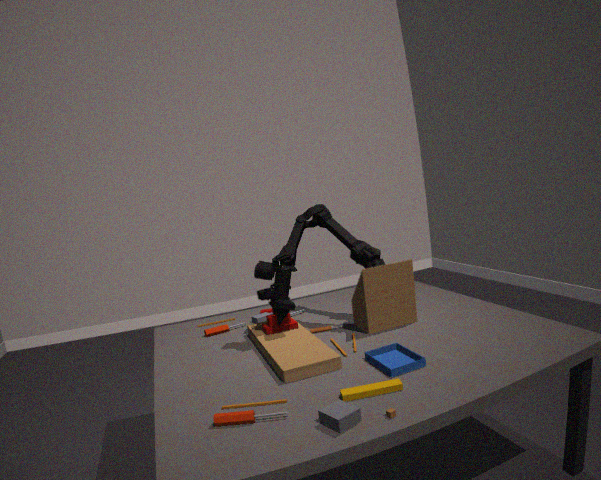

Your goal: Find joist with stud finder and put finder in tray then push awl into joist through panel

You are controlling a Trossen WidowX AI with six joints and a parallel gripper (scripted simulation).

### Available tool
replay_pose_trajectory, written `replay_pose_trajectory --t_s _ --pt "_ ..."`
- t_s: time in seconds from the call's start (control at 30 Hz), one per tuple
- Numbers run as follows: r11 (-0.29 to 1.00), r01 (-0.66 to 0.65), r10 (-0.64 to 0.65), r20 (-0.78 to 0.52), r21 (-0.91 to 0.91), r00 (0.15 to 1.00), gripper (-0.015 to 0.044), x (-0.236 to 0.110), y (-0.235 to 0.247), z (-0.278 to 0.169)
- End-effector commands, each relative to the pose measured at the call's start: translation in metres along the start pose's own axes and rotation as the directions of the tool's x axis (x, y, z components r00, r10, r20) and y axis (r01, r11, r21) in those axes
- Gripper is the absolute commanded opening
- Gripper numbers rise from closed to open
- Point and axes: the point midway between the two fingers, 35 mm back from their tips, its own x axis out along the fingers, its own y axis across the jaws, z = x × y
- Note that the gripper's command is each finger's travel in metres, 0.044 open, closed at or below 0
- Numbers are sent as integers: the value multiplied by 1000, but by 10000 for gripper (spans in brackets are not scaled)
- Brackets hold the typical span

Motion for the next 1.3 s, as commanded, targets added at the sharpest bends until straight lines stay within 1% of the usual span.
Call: replay_pose_trajectory --t_s 0.0,1.27 --pt "1000 10 -10 -3 8 1000 0 0 -12 -1" --pt "1000 13 -13 -2 8 1000 0 -1 -69 -1"
